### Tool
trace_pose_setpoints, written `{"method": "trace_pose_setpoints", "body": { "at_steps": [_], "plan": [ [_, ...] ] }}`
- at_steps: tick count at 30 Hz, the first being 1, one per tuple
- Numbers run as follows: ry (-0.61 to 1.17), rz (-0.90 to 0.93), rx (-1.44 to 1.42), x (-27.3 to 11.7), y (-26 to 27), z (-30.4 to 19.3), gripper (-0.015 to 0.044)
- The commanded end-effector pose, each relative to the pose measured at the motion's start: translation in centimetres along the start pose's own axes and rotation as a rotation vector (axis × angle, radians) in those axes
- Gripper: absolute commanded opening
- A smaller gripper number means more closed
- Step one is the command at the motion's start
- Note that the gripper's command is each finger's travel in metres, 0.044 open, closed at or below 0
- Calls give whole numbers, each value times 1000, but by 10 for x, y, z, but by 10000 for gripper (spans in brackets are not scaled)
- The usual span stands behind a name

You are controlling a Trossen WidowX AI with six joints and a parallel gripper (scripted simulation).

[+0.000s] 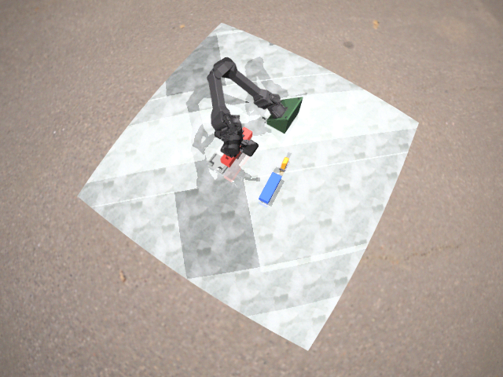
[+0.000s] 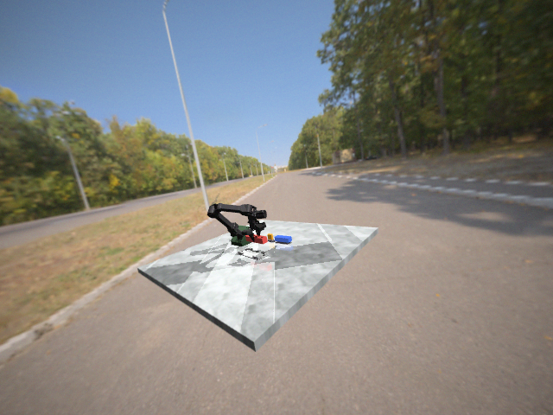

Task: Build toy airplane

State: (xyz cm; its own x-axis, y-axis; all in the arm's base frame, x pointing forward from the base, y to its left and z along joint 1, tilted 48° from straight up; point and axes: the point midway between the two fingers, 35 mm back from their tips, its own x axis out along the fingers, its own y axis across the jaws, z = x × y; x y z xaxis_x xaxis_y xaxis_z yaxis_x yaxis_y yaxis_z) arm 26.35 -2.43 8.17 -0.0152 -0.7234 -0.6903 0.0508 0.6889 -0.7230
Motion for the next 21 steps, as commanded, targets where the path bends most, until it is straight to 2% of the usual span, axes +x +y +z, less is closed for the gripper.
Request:
{"method": "trace_pose_setpoints", "body": {
  "at_steps": [1, 12, 19, 21],
  "plan": [
    [-5, -9, 14, 6, -14, -5, 0],
    [-2, -22, 44, 18, -36, -16, 0],
    [-2, -22, 44, 18, -36, -16, 184],
    [-2, -22, 44, 18, -36, -16, 195]
  ]
}}
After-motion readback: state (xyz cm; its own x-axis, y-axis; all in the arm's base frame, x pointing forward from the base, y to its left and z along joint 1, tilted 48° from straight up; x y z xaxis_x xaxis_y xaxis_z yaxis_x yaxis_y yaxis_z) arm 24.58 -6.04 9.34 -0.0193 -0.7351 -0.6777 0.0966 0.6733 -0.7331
